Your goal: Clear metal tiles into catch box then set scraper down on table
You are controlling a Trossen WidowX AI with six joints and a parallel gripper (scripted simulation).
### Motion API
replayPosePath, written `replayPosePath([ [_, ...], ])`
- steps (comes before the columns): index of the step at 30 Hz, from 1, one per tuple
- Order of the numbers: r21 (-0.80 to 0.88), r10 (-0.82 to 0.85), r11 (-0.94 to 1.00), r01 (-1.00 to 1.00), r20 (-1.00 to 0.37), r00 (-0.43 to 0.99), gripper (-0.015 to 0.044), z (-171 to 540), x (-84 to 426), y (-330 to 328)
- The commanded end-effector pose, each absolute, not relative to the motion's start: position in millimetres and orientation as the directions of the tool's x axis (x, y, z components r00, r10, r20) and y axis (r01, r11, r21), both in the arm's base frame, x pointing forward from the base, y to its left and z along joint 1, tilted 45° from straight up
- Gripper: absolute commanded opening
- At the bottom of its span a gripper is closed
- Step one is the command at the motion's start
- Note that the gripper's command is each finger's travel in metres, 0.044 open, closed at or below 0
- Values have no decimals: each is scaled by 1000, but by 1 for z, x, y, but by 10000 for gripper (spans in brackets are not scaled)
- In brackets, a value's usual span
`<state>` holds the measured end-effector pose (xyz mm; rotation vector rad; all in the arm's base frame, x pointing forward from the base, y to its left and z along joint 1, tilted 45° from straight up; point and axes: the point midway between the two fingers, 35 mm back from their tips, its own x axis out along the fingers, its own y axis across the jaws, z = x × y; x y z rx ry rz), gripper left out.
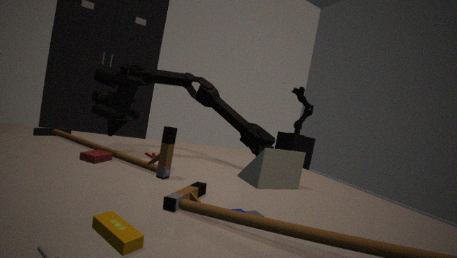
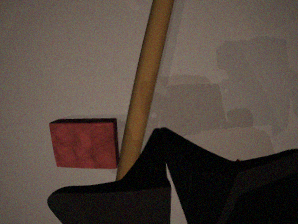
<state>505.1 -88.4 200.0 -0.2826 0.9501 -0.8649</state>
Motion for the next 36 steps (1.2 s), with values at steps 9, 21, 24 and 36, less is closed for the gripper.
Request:
replayPosePath([
  [9, -564, -756, 637, 526, -592, 281, 0, 231, 481, -73],
  [21, -566, -755, 638, 522, -593, 280, 0, 249, 462, -67],
  [24, -568, -754, 640, 518, -594, 280, 0, 245, 463, -71],
  [36, -577, -750, 647, 499, -600, 279, 0, 228, 469, -88],
])
